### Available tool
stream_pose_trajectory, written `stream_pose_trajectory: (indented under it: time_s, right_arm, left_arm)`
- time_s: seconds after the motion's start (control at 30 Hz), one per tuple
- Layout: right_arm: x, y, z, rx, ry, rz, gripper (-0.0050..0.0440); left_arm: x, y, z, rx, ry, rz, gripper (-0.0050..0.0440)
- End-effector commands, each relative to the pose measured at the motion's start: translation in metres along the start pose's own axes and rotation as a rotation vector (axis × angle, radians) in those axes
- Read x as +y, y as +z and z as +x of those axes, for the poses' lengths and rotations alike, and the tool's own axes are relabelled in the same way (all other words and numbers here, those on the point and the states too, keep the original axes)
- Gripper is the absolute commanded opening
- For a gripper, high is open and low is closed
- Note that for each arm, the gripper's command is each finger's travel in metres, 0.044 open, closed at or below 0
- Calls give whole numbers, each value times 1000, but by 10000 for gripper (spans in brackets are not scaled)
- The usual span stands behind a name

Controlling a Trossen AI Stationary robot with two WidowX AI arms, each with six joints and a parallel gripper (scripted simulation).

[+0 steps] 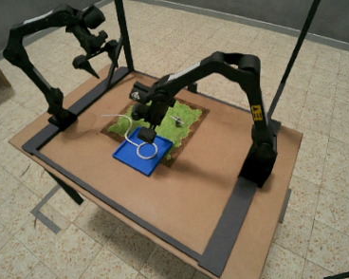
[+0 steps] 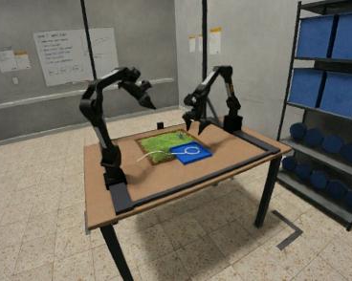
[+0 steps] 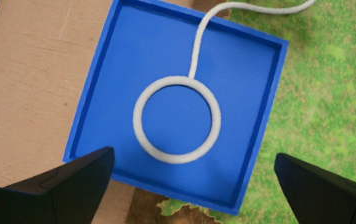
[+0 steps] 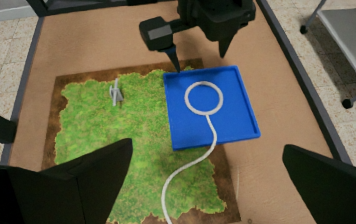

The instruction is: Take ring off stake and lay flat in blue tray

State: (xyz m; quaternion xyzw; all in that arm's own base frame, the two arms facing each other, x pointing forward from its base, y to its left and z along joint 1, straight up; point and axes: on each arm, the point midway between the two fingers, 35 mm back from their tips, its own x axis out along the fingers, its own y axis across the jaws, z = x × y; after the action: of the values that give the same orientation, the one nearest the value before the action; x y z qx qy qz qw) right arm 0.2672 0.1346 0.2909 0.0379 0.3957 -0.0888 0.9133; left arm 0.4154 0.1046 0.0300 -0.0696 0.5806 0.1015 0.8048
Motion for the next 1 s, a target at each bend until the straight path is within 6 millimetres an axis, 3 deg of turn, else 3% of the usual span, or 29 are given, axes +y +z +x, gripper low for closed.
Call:
stream_pose_trajectory:
  time_s: [0.0, 0.97]
  right_arm:
    - [-1, 4, -5, -13, 10, 14, 440]
    - [-1, 4, -5, -13, 10, 14, 440]
  left_arm:
    - [3, 7, -14, -60, 5, -28, 440]
    - [2, 7, -11, -56, 3, -26, 440]
